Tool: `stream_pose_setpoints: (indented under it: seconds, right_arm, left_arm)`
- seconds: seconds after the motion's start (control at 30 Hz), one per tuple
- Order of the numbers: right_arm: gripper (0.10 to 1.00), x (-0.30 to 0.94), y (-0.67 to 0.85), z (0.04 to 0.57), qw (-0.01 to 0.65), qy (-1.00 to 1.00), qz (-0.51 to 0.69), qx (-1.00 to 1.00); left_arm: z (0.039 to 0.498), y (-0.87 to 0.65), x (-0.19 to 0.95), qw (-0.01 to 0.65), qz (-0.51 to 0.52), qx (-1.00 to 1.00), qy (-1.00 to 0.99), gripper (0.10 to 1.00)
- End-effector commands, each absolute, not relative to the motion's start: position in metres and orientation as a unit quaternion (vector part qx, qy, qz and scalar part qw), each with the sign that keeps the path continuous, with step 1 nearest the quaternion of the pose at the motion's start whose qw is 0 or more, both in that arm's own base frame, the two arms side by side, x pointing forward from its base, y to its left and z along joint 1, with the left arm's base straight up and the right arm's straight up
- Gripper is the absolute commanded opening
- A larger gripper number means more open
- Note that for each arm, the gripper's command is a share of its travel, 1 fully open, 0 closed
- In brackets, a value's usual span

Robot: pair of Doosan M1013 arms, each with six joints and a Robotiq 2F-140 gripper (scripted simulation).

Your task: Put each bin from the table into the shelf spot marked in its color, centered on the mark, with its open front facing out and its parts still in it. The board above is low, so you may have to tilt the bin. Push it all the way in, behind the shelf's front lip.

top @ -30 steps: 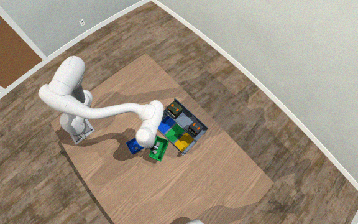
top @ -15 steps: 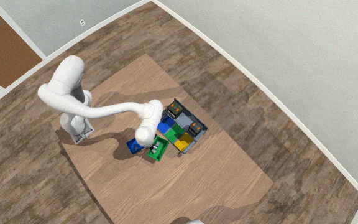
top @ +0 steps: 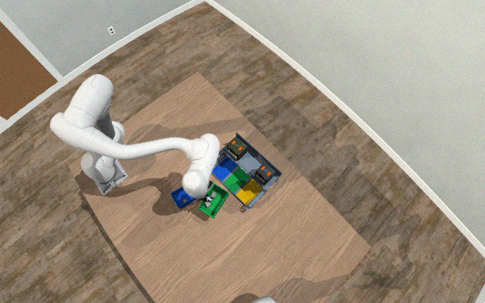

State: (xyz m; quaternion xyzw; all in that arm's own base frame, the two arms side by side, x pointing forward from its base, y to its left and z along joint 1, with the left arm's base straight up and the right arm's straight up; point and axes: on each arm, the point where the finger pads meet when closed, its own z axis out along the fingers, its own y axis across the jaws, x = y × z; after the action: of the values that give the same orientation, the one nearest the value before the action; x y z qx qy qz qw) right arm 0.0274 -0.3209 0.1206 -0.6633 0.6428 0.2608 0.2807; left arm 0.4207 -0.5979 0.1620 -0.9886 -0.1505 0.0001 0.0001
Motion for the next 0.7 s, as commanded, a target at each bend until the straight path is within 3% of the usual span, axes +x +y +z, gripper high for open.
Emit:
stream_pose_setpoints:
  seconds: [0.0,0.67]
  right_arm:
    - [1.000,0.0275,-0.3213,0.1210,0.281,0.643,0.260,-0.663]
    - [1.000,0.0275,-0.3213,0.1210,0.281,0.643,0.260,-0.663]
  left_arm:
    - [0.1630,-0.5976,0.4210,-0.001,0.000,-0.989,-0.147,0.099]
    - [0.1631,-0.5915,0.4213,-0.001,0.000,-0.994,-0.107,0.099]
